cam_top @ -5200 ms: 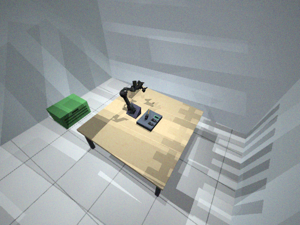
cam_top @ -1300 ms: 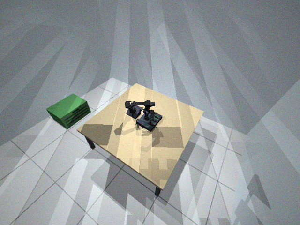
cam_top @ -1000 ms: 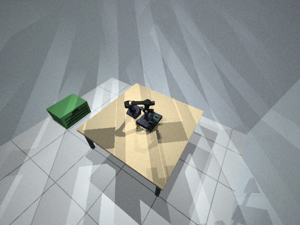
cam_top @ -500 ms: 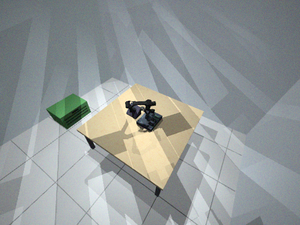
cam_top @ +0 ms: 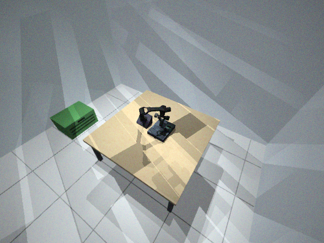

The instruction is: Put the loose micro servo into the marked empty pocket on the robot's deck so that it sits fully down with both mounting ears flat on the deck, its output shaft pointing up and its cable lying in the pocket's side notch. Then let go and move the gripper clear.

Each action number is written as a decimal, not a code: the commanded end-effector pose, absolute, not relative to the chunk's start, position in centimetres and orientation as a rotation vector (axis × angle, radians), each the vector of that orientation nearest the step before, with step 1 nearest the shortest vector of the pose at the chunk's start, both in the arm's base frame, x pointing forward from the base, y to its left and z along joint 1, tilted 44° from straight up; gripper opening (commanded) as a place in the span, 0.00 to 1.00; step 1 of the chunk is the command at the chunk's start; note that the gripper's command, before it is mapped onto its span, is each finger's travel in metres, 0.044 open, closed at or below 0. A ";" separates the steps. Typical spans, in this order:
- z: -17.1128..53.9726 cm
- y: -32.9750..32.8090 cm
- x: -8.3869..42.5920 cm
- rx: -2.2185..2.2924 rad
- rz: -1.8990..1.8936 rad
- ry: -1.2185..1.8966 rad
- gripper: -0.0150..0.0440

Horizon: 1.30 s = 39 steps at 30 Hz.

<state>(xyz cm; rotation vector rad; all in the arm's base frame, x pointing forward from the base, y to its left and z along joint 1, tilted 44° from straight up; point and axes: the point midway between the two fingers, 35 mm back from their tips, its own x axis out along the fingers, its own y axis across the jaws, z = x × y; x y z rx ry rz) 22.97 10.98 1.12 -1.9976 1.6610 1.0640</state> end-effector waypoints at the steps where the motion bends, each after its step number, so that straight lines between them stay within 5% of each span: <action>1: -0.2 12.8 22.9 -1.994 1.065 1.649 0.25; 11: -1.1 13.7 22.9 -1.958 1.007 1.660 0.25; 39: -1.1 13.7 22.9 -1.288 0.111 1.674 0.25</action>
